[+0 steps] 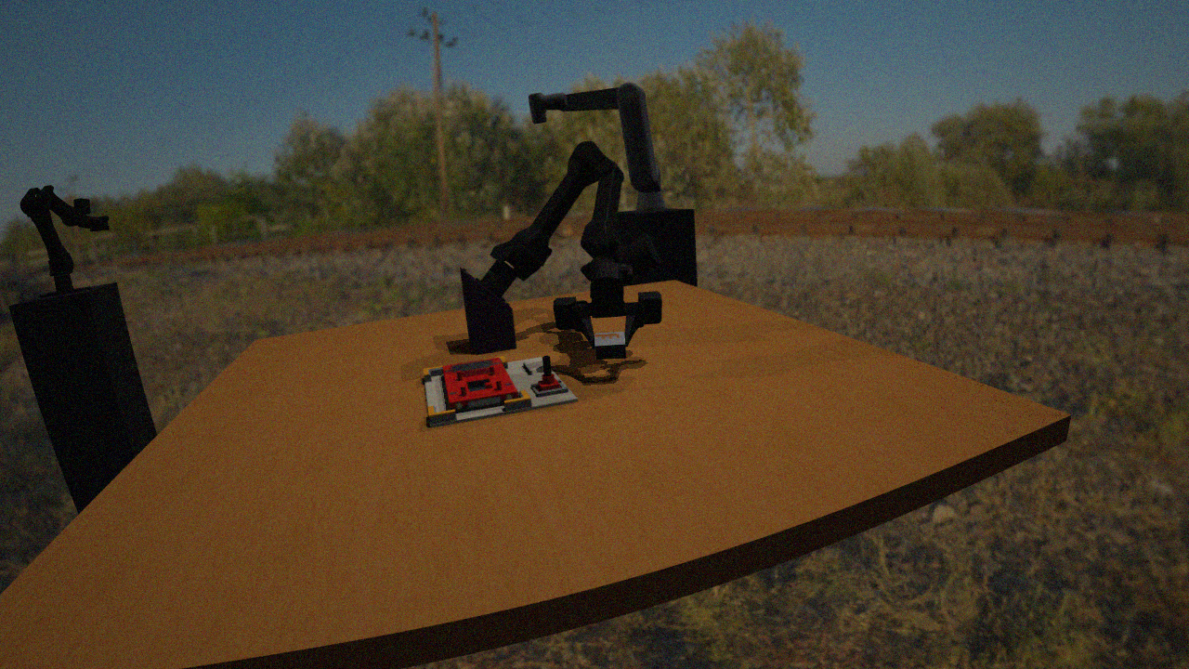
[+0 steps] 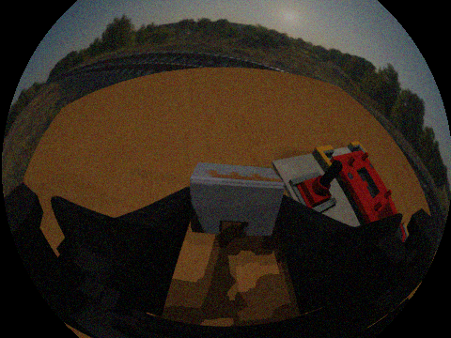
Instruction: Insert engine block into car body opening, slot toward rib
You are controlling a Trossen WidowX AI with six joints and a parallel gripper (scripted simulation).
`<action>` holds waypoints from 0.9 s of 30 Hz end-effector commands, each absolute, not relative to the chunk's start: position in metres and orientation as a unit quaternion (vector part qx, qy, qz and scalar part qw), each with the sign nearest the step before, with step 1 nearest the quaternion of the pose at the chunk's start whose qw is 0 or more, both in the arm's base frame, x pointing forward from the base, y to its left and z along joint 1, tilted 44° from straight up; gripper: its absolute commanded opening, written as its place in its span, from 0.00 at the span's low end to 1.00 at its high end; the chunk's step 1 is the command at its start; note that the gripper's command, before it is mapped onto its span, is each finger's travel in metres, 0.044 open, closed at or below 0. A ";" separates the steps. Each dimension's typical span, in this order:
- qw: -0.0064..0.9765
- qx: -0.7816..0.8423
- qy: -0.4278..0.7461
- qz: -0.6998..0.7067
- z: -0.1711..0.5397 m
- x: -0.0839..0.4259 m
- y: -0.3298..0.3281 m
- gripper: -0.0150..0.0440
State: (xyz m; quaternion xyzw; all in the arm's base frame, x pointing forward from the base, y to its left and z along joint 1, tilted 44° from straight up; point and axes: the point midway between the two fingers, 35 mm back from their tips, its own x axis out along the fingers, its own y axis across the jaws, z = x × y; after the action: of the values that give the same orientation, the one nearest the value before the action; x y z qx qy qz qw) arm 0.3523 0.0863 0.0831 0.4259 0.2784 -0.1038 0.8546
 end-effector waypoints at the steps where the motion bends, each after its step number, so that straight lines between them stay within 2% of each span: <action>1: 0.854 0.427 0.278 -0.107 0.076 0.352 0.091 0.25; 27: 0.853 0.428 0.279 -0.107 0.050 0.357 0.117 0.25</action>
State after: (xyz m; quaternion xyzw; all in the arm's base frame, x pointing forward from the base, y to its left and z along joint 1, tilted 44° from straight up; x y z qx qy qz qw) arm 0.3581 0.1124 0.0527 0.4275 0.2698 -0.1122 0.8555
